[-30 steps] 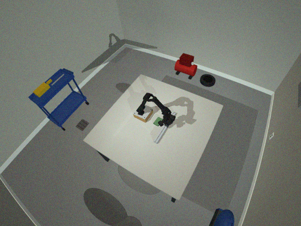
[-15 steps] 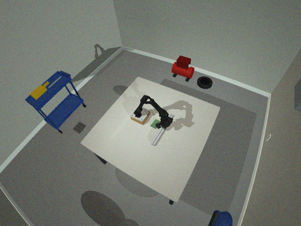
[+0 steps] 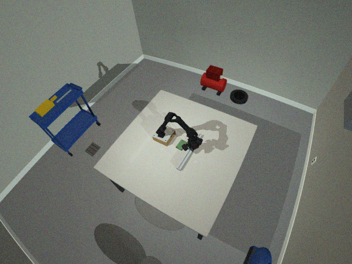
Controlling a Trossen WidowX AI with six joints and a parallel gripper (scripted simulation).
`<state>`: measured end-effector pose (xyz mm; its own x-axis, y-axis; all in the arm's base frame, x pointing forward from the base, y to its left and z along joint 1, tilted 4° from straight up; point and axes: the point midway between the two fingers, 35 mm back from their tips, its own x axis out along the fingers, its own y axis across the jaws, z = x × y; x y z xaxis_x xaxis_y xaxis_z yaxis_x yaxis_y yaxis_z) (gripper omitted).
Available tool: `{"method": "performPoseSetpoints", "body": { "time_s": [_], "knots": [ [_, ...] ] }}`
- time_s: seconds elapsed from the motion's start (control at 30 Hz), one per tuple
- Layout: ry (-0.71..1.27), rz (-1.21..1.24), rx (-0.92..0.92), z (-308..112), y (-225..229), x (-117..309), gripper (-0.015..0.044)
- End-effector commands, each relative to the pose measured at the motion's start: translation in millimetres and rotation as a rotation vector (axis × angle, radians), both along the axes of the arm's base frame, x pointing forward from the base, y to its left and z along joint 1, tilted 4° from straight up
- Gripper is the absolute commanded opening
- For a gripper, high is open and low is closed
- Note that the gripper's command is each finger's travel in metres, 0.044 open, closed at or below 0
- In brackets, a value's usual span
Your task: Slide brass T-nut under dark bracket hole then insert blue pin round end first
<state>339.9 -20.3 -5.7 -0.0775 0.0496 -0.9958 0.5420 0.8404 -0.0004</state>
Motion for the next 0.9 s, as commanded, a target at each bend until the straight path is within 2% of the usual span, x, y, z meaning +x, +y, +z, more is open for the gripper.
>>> {"method": "performPoseSetpoints", "body": {
  "time_s": [0.0,0.87],
  "knots": [
    [0.014,0.004,0.005,-0.9,0.3,0.6,-0.0150],
    [0.089,0.006,0.017,-1.1,-0.3,4.4,-0.0150]
  ]
}}
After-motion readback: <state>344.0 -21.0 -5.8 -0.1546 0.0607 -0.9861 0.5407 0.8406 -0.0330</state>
